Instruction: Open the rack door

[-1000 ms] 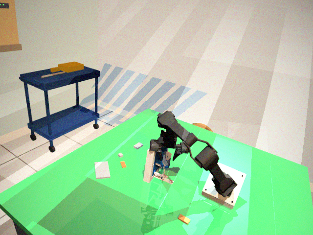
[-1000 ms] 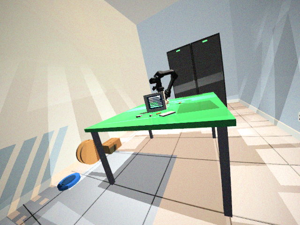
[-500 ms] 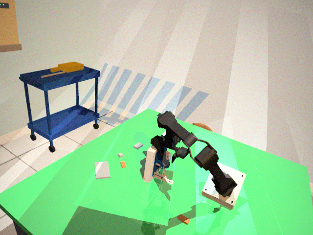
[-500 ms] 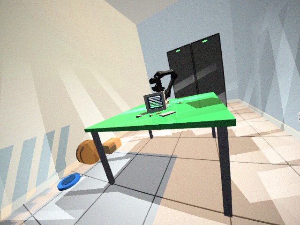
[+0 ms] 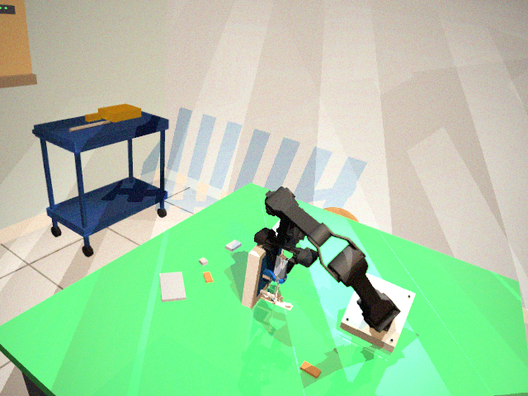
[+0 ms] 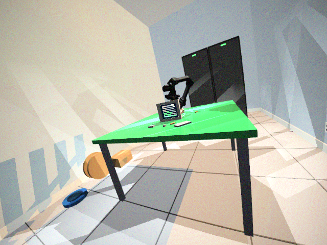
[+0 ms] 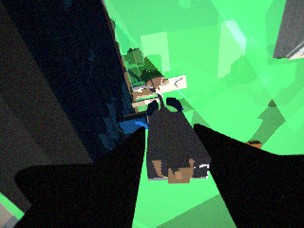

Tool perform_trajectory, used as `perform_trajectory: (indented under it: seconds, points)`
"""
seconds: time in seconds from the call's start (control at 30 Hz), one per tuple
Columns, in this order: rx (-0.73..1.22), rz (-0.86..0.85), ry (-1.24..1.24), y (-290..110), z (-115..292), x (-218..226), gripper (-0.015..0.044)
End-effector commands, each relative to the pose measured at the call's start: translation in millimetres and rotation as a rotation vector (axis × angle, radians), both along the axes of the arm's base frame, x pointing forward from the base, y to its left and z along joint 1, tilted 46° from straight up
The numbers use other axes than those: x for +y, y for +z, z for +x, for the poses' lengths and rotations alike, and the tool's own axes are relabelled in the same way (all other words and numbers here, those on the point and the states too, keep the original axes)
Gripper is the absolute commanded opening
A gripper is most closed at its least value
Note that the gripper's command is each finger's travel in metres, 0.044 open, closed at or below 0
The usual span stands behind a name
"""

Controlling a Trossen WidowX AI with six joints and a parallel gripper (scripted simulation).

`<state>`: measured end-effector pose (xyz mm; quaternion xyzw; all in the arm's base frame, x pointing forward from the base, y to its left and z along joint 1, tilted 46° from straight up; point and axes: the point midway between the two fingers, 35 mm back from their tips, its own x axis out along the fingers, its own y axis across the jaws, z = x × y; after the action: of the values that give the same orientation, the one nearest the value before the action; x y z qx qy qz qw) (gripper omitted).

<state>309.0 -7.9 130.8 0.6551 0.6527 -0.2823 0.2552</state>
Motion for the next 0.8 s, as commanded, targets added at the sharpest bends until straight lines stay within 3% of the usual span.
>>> perform_trajectory:
  seconds: [0.0,0.77]
  points:
    - [0.0,0.001,-0.004,0.1,0.7,0.0,0.0196]
    - [0.0,0.001,-0.004,0.1,0.7,0.0,0.0043]
